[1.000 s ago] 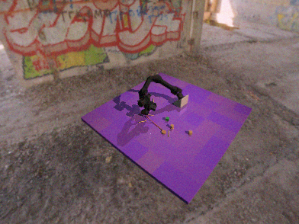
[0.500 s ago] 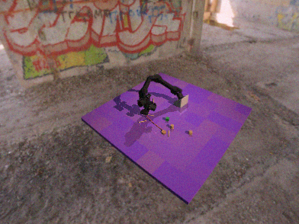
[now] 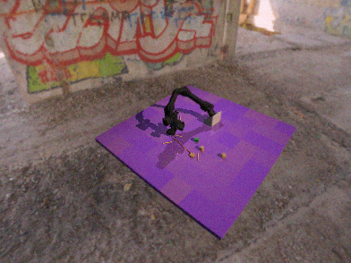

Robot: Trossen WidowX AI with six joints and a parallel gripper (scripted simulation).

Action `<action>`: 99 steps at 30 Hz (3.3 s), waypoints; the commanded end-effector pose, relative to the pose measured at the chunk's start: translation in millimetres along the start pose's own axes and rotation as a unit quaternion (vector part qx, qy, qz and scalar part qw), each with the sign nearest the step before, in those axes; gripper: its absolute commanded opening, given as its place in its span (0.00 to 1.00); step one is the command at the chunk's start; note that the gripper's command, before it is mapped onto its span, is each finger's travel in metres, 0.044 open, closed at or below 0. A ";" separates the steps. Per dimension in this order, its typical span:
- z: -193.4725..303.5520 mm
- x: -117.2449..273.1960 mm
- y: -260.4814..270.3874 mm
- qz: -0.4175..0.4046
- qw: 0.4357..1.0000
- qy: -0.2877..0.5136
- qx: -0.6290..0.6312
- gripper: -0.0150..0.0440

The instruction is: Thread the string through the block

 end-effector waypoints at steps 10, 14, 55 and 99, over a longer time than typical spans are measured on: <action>-7.4 -10.6 10.4 -0.002 1.000 0.001 0.004 0.25; -9.5 -13.7 13.6 -0.002 1.000 0.001 0.004 0.25; -44.4 -25.9 23.6 -0.002 1.000 0.000 0.005 0.25; -104.0 -25.0 21.3 -0.002 1.000 0.002 0.005 0.25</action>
Point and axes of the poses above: the point midway between the two fingers, 35 mm back from their tips, its own x axis back along the fingers, its own y axis across the jaws, z = x × y, the point moved 10 cm from there along x, back along the fingers, and after that the axes turned 5 degrees about x, right-handed, at the moved point
